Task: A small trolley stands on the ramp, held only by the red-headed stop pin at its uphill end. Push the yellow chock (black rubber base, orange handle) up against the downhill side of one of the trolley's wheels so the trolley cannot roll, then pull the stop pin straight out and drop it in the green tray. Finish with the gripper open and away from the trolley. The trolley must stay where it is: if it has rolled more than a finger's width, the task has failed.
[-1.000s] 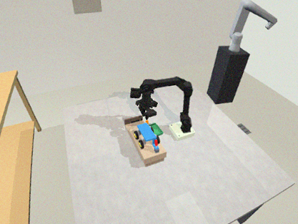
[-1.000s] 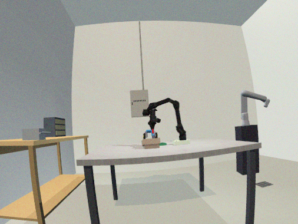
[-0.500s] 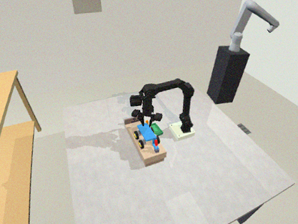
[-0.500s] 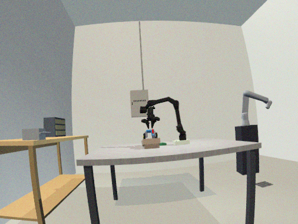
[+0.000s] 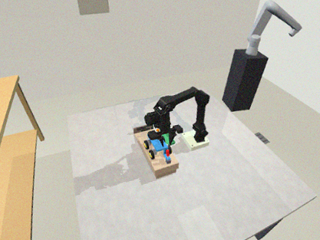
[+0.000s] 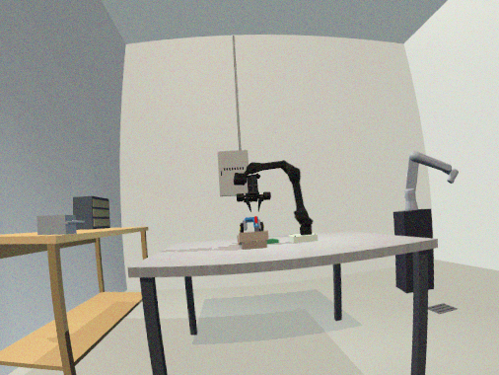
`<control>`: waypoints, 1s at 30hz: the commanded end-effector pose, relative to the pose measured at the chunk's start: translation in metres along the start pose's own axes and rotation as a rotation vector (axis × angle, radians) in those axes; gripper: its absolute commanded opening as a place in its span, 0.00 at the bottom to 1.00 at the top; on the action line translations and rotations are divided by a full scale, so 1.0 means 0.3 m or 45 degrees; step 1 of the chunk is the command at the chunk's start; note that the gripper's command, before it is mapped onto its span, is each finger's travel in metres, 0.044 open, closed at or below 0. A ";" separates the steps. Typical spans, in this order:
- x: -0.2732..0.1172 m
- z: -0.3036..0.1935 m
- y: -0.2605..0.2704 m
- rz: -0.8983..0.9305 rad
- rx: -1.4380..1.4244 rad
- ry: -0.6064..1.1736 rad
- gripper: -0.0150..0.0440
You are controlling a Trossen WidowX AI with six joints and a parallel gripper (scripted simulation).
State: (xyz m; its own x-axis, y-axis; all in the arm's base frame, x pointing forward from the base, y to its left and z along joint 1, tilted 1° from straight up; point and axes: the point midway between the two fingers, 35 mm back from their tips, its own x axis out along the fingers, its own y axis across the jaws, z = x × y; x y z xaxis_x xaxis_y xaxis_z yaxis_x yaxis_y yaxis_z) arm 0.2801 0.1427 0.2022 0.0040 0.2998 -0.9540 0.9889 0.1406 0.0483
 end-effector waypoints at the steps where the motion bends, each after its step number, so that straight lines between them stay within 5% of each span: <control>1: 0.003 -0.015 -0.005 -0.013 -0.048 0.006 0.58; 30: 0.114 -0.015 -0.005 -0.013 -0.048 0.007 0.58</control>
State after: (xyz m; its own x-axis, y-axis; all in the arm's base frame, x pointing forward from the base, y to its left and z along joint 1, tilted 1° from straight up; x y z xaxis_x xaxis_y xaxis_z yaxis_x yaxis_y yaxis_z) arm 0.2785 0.1561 0.1744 -0.0036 0.3029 -0.9530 0.9814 0.1841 0.0549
